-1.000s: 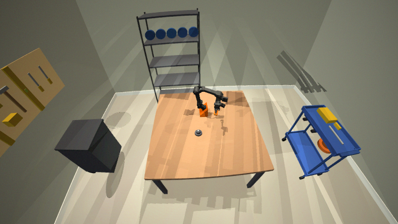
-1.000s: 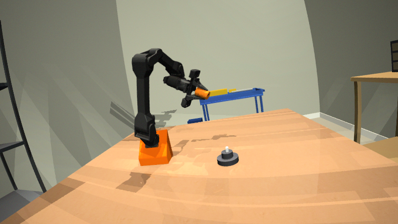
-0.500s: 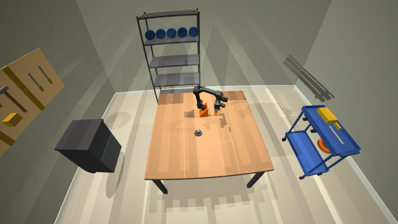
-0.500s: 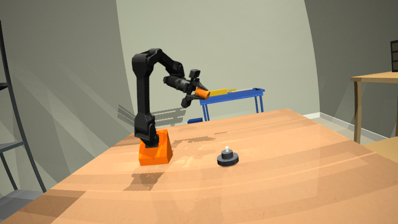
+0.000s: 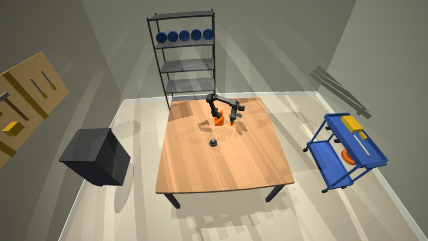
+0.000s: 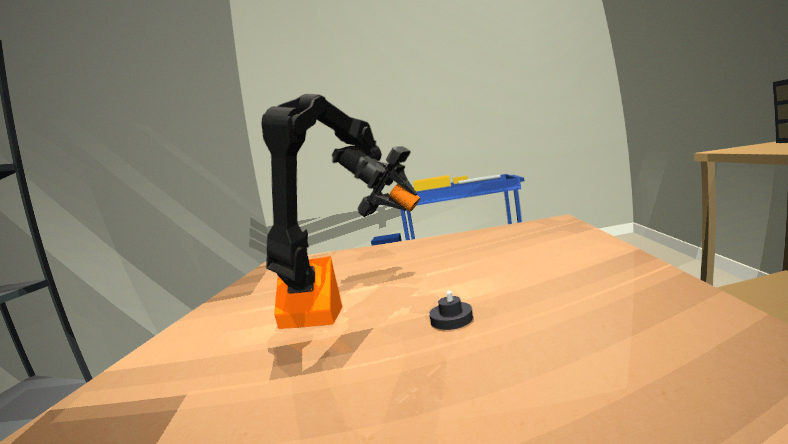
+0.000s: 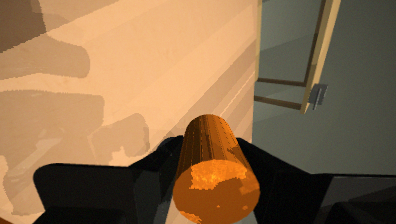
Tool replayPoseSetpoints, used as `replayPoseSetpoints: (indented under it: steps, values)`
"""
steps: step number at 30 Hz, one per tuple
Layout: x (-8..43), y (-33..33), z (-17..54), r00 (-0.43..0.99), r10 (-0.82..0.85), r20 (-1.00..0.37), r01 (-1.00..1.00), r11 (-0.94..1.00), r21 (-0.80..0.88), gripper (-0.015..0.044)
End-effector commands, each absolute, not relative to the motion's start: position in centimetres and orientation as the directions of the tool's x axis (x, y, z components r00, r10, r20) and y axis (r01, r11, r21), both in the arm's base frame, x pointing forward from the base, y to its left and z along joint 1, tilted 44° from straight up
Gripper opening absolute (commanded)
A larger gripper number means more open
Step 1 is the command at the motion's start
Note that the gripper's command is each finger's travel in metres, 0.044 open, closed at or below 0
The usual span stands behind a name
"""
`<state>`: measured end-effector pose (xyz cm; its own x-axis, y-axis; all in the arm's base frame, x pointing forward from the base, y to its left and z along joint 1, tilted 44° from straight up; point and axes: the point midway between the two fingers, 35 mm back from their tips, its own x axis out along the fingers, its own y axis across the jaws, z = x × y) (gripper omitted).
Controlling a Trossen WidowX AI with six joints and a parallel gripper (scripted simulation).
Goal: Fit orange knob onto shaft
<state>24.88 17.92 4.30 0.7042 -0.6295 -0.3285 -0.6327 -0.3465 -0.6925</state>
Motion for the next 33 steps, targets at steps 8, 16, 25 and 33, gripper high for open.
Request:
replayPoseSetpoints:
  steps: [8,16,25,33]
  values:
    - [25.8,16.5,3.0,0.508,-0.695,-0.509,-0.799,-0.160,-0.580,0.0000]
    - [26.4,15.2,2.0,0.334,-0.713,-0.616,-0.886,-0.014,-0.464,0.0000]
    - [27.1,13.7,0.8,0.122,-0.698,-0.705,-0.938,0.151,-0.312,0.0000]
    - [27.7,12.4,-0.7,0.052,-0.684,-0.727,-0.944,0.204,-0.259,0.0000]
